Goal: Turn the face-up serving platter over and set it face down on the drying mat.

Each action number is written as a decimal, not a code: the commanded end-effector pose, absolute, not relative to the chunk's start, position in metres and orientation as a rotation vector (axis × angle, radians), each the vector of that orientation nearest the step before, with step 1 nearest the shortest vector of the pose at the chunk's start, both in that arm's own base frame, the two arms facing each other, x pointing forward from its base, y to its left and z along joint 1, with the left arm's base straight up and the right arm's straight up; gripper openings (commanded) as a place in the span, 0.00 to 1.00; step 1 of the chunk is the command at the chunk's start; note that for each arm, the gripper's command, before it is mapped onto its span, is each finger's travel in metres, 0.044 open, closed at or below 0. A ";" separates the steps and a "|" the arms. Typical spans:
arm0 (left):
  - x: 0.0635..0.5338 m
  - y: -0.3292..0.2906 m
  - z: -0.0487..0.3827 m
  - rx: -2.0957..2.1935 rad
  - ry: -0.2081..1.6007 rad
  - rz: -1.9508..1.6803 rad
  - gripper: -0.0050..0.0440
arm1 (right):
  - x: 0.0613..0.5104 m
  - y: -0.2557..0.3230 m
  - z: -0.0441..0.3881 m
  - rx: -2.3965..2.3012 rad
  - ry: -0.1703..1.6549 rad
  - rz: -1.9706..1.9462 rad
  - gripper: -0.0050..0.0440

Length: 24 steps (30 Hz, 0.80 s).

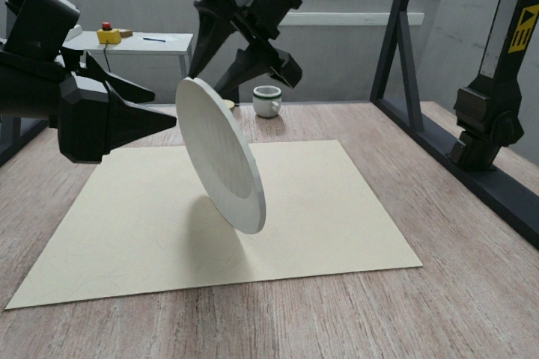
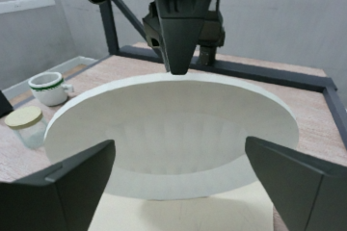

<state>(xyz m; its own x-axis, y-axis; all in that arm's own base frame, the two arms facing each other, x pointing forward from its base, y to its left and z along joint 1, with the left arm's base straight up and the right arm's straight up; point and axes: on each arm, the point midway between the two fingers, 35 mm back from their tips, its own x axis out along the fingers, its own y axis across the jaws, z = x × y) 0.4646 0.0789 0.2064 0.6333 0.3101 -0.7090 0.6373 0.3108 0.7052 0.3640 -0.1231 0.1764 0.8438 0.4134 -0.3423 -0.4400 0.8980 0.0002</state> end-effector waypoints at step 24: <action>0.453 0.071 0.258 1.286 0.866 -0.216 0.43 | 0.364 -0.122 0.191 -0.110 0.313 0.449 0.92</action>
